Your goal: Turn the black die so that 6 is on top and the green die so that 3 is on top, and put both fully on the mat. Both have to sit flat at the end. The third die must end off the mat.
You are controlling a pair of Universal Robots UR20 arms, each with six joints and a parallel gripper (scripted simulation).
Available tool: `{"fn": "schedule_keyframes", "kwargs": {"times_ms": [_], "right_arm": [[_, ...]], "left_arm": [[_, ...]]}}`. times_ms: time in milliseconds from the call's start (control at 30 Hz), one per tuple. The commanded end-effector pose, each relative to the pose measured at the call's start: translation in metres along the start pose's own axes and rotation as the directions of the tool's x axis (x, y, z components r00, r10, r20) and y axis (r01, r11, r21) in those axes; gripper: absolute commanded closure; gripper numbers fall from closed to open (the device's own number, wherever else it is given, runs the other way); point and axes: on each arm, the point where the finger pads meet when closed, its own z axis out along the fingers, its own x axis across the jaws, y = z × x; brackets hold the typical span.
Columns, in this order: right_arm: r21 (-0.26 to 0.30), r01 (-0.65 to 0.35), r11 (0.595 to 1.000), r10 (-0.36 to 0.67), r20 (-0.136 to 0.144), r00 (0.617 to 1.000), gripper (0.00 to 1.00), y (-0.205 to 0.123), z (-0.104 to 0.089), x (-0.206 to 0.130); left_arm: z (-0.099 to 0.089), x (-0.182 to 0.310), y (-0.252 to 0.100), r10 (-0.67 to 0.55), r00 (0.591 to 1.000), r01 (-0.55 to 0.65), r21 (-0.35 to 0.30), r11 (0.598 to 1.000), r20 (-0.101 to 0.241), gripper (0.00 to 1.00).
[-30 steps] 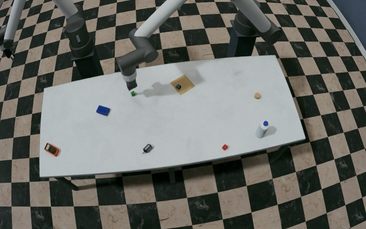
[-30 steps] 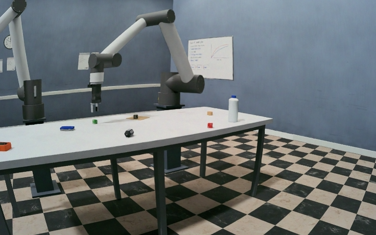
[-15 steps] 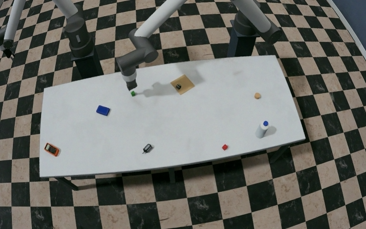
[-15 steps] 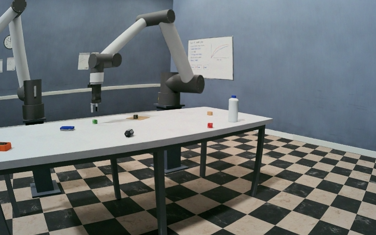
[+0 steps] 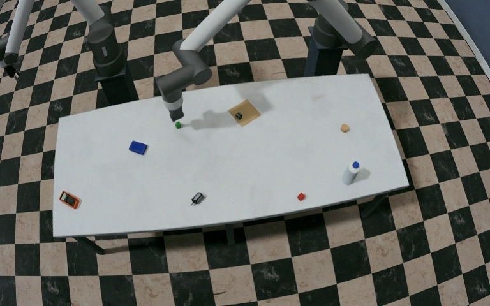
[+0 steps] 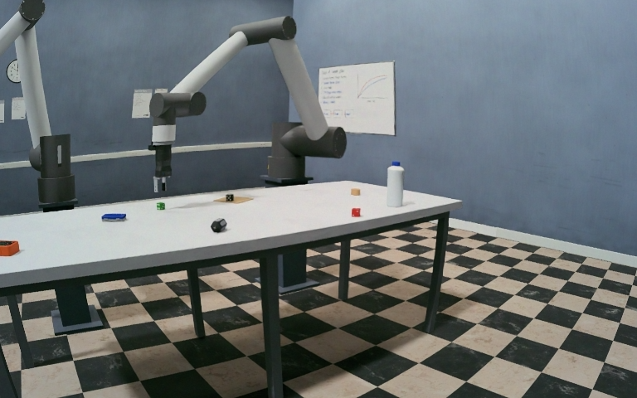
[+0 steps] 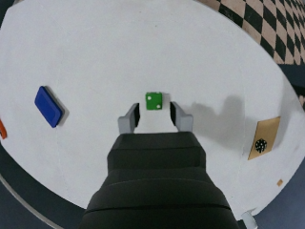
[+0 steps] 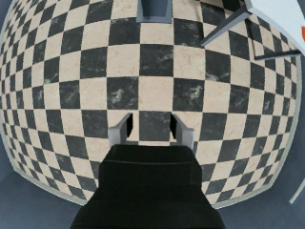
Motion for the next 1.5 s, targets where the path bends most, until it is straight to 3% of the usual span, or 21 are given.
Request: {"fn": "schedule_keyframes", "kwargs": {"times_ms": [0, 733, 1467], "right_arm": [[-0.001, 0.000, 1.000, 0.000, 0.000, 1.000, 0.00, 0.000, -0.001, 0.000], [-0.001, 0.000, 1.000, 0.000, 0.000, 1.000, 0.00, 0.000, -0.001, 0.000], [-0.001, 0.000, 1.000, 0.000, 0.000, 1.000, 0.00, 0.000, -0.001, 0.000]], "left_arm": [[0.006, -0.001, 0.000, 0.000, 1.000, 0.000, 0.000, 1.000, 0.002, 0.13], [0.035, -0.001, 0.000, 0.000, 1.000, 0.000, 0.000, 1.000, 0.002, 0.13], [0.041, -0.001, 0.000, 0.000, 1.000, 0.000, 0.000, 1.000, 0.002, 0.13]]}}
